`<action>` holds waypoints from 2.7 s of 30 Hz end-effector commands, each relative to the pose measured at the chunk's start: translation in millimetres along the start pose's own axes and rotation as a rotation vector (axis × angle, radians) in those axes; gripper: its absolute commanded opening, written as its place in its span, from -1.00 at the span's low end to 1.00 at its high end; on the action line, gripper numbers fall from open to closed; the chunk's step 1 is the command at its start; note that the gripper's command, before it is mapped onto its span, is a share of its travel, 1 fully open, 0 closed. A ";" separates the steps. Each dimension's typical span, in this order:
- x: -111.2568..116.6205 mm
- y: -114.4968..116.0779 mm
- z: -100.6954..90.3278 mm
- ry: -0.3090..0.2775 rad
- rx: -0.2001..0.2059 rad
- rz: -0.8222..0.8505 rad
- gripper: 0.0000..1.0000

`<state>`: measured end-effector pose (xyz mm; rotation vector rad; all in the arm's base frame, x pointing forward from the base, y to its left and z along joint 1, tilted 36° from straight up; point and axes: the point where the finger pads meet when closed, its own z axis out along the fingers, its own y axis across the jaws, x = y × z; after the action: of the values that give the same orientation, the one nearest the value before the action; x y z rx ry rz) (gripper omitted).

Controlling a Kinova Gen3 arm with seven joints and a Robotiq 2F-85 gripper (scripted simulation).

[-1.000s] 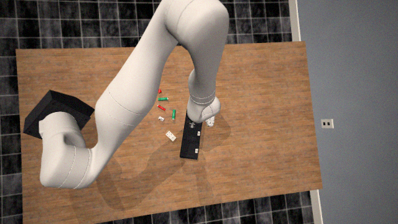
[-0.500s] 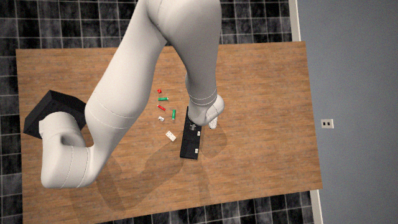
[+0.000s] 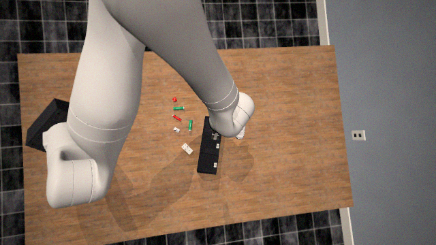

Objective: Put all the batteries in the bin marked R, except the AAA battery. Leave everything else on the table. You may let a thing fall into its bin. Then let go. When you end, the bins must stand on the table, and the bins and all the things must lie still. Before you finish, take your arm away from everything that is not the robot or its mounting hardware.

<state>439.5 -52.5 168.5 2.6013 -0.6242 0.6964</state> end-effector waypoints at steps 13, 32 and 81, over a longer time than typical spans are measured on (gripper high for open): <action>-19.3 -1.1 24.3 0.005 0.007 -0.211 -0.43; -85.5 14.9 121.2 -0.008 -0.009 -1.035 -0.43; -85.5 15.0 121.3 0.009 0.002 -1.668 -0.43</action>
<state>410.6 -93.7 27.6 2.0734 1.4171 0.0821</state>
